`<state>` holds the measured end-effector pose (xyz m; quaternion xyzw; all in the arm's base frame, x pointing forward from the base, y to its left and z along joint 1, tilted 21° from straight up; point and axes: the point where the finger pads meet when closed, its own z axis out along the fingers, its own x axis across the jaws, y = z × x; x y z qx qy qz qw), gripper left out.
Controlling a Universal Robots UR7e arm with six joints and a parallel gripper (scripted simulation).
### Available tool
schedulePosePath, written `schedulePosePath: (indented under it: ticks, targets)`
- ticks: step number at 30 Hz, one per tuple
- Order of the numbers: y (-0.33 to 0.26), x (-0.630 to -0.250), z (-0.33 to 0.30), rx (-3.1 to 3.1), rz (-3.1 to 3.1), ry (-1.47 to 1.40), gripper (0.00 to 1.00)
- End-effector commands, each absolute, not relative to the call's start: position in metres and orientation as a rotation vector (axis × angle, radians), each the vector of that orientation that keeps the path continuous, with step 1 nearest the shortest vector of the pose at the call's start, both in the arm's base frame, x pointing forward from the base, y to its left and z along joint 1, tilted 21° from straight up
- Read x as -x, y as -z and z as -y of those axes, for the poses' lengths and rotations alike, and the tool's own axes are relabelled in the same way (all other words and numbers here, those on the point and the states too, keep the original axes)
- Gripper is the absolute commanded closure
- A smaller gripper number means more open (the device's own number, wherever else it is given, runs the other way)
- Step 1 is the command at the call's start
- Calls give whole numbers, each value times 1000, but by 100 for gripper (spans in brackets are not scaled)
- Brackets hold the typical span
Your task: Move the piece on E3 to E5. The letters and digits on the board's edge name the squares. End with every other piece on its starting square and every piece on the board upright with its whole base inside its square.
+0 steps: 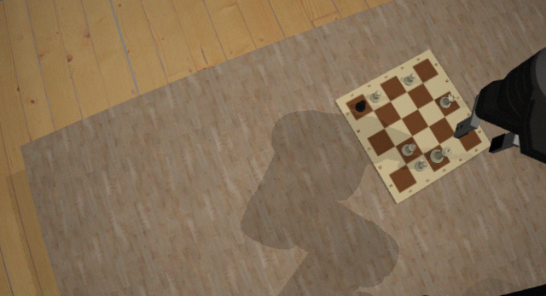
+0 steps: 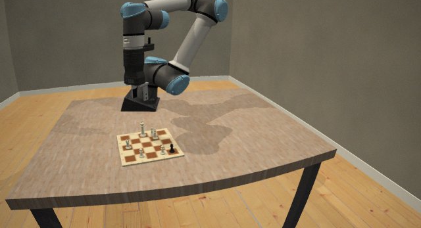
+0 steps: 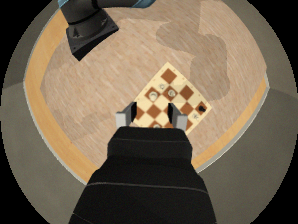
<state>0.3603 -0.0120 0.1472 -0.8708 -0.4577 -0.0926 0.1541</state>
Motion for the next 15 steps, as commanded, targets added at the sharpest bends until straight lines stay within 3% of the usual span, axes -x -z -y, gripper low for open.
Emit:
schedulePosePath:
  ticks: [1,15]
  targets:
    - [-147,-361,12,2497,1312,266,0]
    - [-147,-360,12,2477,1355,274,0]
